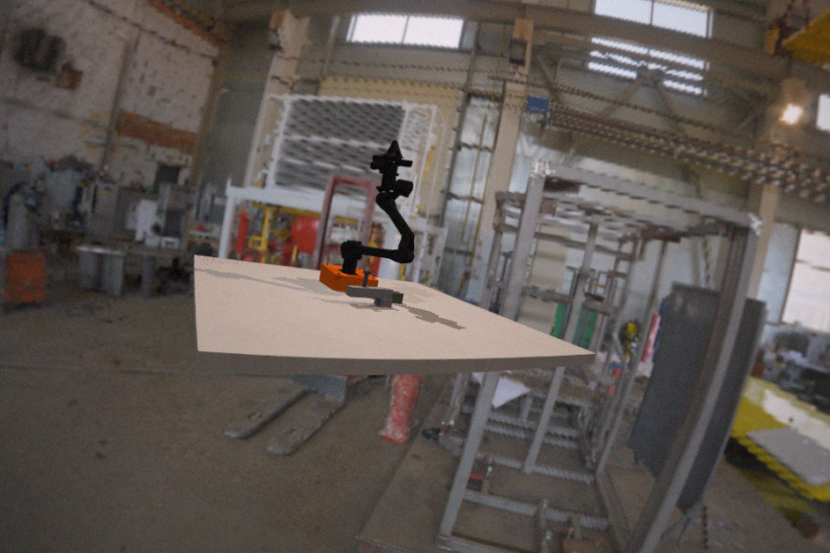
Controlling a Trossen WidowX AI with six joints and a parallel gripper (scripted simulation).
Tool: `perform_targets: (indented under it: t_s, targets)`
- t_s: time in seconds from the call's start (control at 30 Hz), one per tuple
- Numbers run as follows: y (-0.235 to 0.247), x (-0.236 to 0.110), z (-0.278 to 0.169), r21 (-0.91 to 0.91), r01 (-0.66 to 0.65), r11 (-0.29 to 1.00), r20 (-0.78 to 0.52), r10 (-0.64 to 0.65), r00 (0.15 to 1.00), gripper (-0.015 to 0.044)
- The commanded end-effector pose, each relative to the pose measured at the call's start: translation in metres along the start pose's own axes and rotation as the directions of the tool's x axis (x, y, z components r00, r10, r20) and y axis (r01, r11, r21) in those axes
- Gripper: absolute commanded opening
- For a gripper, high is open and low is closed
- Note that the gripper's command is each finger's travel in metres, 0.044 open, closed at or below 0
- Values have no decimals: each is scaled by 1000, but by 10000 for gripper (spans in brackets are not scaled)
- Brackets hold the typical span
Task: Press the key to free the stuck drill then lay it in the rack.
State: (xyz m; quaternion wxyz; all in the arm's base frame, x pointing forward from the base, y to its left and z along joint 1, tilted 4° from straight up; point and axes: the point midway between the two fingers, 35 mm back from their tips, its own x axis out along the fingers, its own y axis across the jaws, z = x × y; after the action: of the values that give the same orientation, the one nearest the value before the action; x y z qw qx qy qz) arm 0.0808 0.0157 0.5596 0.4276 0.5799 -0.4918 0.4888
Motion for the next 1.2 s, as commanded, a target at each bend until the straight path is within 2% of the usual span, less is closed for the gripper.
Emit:
perform_targets:
  t_s: [0.0, 0.1, 0.23, 0.37, 0.47, 0.63, 0.8, 1.0, 1.17]
  targets:
    - [63, 10, 16, 280, -185, 942, 88, 167, 982, 0]
    - [99, 12, 39, 452, -313, 835, 188, 254, 949, 0]
    - [136, 9, 82, 616, -478, 626, 352, 324, 878, 0]
    - [157, -1, 136, 685, -631, 363, 533, 340, 775, 0]
    - [161, -15, 180, 667, -730, 151, 667, 314, 675, 0]
    - [145, -46, 253, 508, -844, -172, 857, 202, 474, 0]
    - [105, -82, 304, 275, -881, -385, 959, 41, 281, 0]
    - [41, -135, 345, -74, -852, -518, 986, -164, 14, 0]
    - [-23, -189, 359, -390, -745, -541, 915, -322, -245, 0]
